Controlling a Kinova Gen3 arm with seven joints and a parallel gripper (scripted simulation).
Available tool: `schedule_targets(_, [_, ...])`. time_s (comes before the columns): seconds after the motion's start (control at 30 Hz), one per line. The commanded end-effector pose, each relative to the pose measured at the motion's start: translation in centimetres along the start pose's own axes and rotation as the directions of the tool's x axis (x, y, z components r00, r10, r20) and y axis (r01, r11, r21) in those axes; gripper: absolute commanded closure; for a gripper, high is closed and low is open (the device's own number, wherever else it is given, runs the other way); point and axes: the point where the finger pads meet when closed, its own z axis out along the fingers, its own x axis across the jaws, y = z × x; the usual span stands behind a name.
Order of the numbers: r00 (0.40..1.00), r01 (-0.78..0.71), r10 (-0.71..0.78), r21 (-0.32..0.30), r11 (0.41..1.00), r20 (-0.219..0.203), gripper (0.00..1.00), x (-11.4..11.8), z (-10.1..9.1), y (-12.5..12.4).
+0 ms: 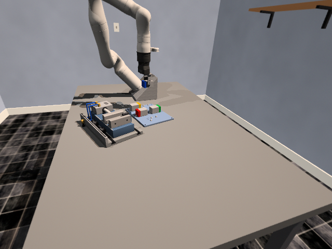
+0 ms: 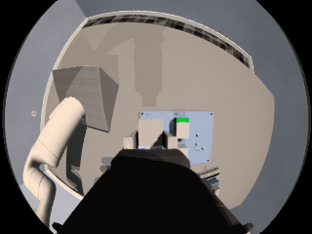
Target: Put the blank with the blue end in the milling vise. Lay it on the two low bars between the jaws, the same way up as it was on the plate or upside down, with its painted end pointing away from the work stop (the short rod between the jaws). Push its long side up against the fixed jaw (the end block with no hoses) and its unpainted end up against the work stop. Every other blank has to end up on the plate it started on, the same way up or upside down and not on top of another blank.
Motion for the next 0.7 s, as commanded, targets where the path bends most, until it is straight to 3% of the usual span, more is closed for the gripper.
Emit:
schedule_targets(0.0, [1.0, -0.001, 0.001, 0.005, 1.0, -0.008, 1.0, 0.23, -0.53, -0.16])
schedule_targets(0.67, [1.0, -0.001, 0.001, 0.006, 1.0, -0.009, 1.0, 0.22, -0.05, -0.16])
